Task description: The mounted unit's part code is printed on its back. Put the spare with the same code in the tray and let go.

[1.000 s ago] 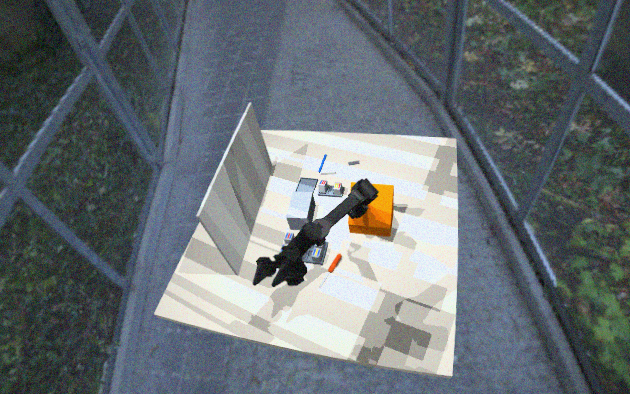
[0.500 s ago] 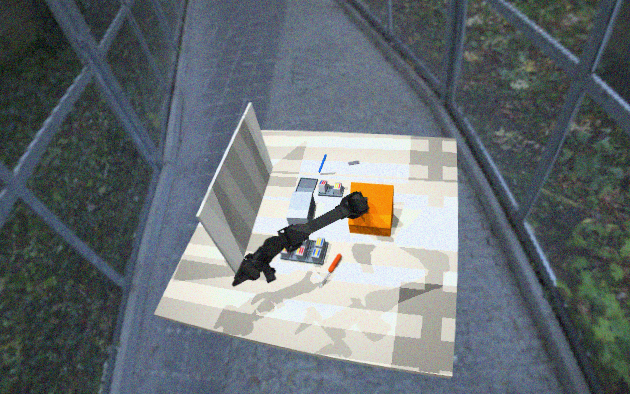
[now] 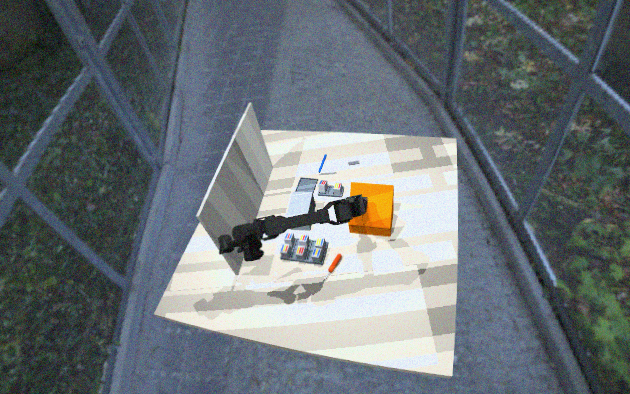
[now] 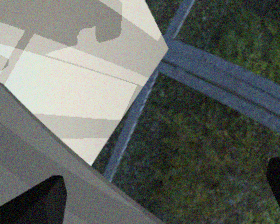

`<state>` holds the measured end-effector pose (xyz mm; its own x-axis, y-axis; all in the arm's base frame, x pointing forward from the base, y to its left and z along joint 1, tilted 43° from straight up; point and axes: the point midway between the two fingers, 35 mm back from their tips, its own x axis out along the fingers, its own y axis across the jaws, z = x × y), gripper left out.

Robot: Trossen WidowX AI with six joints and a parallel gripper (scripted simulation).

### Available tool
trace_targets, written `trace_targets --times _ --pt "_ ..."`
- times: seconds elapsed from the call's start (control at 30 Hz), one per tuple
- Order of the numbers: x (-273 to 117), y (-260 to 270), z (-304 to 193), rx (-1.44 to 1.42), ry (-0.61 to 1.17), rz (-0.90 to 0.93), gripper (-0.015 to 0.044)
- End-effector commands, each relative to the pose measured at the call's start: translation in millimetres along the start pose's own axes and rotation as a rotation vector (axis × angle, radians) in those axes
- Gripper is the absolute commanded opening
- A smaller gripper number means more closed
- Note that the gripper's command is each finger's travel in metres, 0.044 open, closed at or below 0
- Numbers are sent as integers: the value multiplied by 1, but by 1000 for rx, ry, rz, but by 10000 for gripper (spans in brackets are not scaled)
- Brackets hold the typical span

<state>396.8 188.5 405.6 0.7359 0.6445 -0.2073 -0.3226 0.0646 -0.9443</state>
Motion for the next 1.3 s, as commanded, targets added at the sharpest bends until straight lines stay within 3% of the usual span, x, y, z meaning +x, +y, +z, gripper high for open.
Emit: trace_targets --times 0.0,0.63,0.8,1.0,1.27 --pt "7 30 -34 178 52 129 440" --pt "-33 174 -207 1079 497 484 440" --pt "-52 222 -230 1401 596 627 440" --pt "-94 288 -252 2029 761 847 440" --pt "-99 293 -253 2097 777 868 440"
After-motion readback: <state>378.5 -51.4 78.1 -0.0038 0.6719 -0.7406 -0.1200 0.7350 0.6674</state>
